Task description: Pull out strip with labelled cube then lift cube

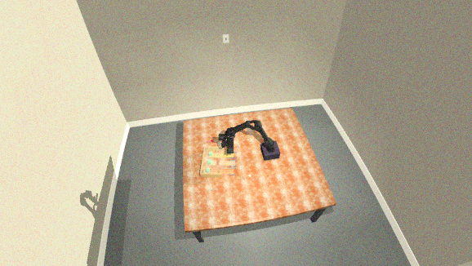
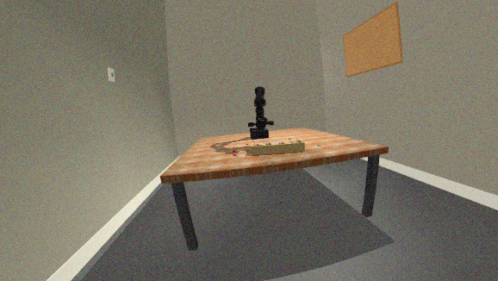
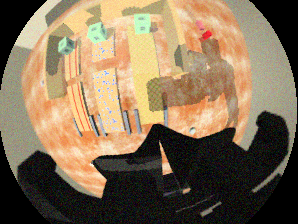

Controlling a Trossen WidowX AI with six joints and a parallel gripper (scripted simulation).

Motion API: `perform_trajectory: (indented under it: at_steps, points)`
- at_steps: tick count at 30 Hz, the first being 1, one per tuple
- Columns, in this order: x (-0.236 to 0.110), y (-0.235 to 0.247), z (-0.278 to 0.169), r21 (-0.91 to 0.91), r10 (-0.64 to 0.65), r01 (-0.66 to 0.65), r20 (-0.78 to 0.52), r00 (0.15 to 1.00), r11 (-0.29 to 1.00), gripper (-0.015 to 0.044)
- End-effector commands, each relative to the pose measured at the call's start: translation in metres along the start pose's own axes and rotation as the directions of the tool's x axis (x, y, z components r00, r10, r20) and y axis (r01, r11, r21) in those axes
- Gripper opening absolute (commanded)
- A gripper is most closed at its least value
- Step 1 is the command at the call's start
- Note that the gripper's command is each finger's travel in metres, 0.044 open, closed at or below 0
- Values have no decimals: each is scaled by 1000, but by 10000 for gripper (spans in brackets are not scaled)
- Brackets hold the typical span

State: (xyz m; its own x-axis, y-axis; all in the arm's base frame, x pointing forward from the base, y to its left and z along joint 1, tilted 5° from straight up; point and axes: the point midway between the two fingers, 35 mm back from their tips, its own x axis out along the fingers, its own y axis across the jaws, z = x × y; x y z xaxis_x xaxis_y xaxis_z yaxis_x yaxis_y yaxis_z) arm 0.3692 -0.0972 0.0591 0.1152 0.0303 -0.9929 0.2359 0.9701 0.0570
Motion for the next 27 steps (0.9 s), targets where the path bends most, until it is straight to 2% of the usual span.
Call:
perform_trajectory:
  at_steps: [1,27]
  points:
    - [11,0,0,1,5,-5,-13,1000,1000,0]
    - [53,-1,1,1,5,-5,-13,1000,1000,0]
